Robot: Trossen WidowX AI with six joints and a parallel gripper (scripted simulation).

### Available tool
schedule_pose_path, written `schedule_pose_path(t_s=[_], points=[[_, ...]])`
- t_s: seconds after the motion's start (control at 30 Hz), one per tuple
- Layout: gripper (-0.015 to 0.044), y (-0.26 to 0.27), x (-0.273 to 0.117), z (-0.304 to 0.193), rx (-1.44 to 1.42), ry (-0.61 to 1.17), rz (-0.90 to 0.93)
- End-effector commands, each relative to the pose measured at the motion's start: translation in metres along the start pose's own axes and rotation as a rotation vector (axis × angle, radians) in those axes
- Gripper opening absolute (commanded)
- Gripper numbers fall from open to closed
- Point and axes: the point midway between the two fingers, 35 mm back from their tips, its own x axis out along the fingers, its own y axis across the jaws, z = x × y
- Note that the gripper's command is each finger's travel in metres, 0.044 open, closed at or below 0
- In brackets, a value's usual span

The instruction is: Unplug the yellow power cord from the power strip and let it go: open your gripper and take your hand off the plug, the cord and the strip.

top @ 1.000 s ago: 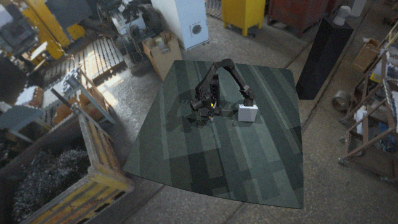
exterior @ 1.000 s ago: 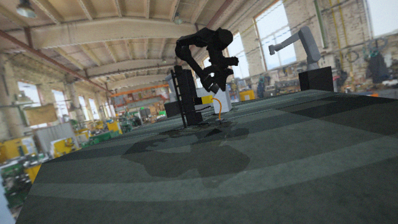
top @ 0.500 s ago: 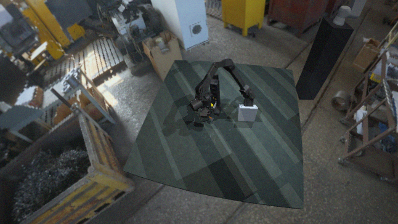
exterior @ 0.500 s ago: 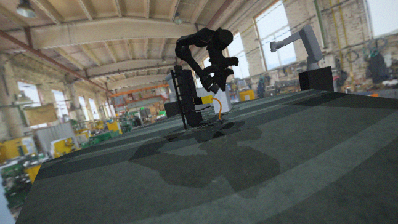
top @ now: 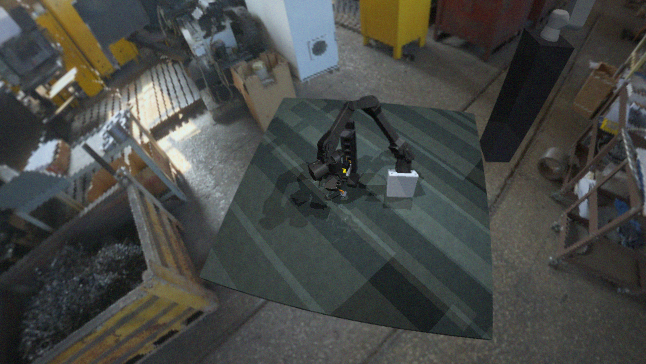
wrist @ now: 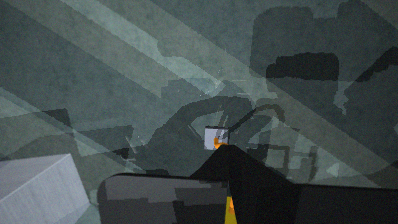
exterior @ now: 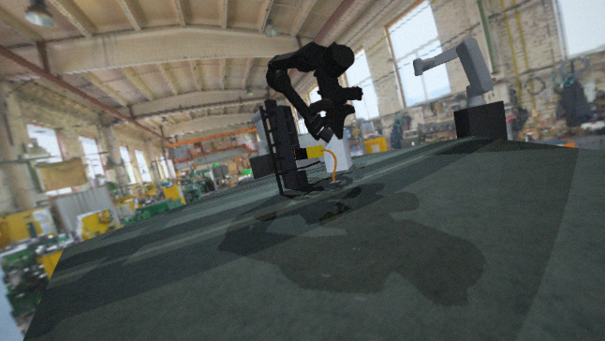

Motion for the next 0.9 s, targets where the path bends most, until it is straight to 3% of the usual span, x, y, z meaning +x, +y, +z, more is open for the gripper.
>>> schedule_pose_path(t_s=[0.0, 0.87], points=[[0.0000, 0.0006, 0.0002, 0.0004, 0.004, -0.003, 0.003], [0.0000, -0.0003, -0.0005, 0.0004, 0.004, -0.003, 0.003]])
